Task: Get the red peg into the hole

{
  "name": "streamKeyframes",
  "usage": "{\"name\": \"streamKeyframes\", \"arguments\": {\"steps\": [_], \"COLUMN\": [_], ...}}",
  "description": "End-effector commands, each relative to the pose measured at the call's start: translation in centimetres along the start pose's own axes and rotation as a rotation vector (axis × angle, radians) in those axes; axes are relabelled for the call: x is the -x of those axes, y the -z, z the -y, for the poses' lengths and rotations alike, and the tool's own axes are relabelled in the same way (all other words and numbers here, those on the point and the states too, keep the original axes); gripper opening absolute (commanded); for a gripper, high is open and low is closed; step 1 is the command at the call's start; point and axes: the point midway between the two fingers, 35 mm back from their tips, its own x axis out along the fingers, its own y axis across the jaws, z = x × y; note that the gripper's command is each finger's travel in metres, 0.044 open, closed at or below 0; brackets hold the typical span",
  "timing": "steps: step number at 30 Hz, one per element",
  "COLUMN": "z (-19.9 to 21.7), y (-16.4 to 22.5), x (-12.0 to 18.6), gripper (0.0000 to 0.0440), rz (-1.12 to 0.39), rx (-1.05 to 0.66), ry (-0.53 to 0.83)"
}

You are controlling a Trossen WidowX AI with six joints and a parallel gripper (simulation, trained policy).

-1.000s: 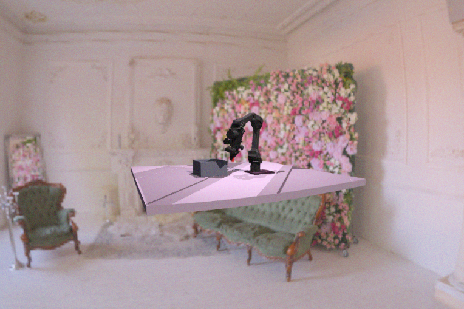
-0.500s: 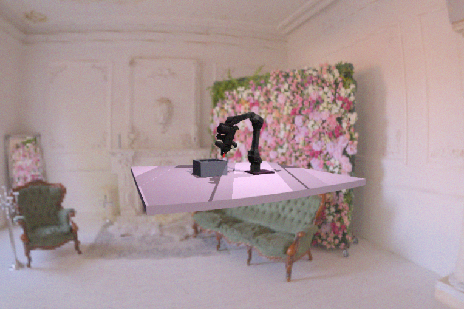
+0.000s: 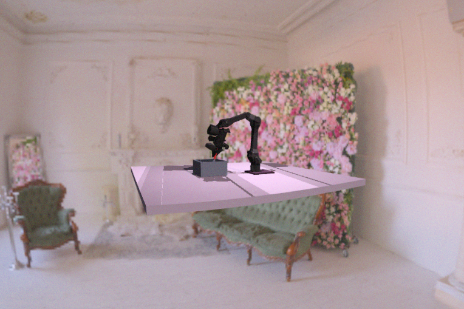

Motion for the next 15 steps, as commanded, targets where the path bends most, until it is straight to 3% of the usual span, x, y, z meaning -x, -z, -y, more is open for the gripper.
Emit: {"name": "streamKeyframes", "arguments": {"steps": [1, 15], "z": [-0.2, -0.2], "y": [-1.1, -2.3], "x": [-1.8, -6.3], "gripper": [0.0001, 0.0], "rz": [-0.017, -0.102], "rx": [0.016, 0.146], "ry": [0.006, -0.012]}}
